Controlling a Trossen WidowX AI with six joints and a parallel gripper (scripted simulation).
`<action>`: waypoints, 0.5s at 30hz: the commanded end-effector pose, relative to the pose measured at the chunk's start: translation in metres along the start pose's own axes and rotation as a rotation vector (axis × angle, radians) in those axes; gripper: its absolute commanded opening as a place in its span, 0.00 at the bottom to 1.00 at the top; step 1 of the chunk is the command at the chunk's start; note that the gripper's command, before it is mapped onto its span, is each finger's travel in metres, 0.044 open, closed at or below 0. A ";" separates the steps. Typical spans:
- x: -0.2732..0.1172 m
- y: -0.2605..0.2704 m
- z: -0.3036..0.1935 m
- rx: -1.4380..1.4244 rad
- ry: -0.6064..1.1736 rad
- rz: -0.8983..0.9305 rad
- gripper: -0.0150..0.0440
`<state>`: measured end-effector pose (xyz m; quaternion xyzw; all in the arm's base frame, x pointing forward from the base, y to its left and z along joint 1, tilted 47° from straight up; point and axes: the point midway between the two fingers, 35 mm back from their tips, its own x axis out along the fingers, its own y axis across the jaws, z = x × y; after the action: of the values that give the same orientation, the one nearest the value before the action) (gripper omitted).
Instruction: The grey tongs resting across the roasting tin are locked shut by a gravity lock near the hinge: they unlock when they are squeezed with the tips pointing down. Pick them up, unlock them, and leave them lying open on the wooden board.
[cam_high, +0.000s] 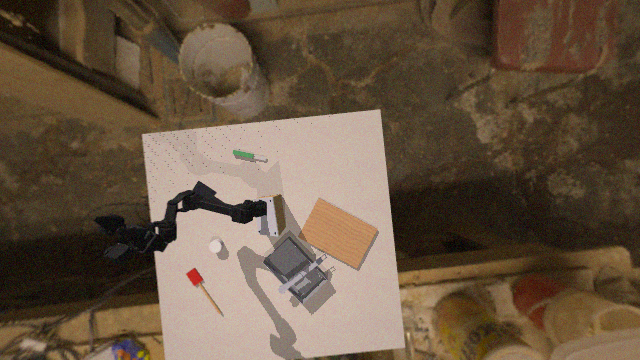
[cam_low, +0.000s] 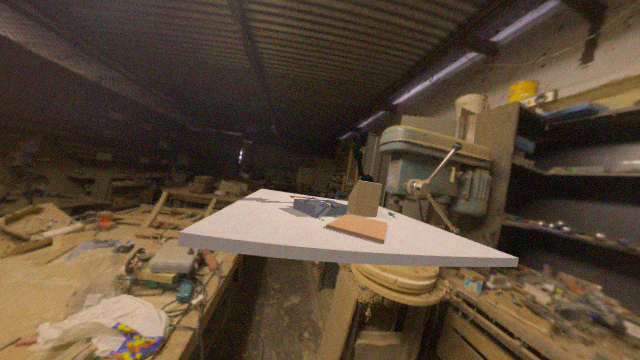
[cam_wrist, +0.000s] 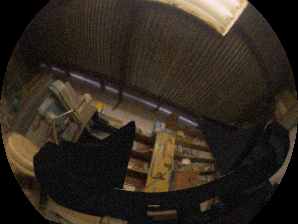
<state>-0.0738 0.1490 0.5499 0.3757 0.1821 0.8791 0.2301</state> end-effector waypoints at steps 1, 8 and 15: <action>0.000 -0.003 0.001 -0.006 -0.004 -0.006 0.89; 0.000 -0.070 0.030 -0.157 -0.123 -0.181 0.69; -0.027 -0.180 0.067 -0.406 -0.195 -0.514 0.69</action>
<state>0.0095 0.2610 0.5142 0.3719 0.0852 0.8032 0.4575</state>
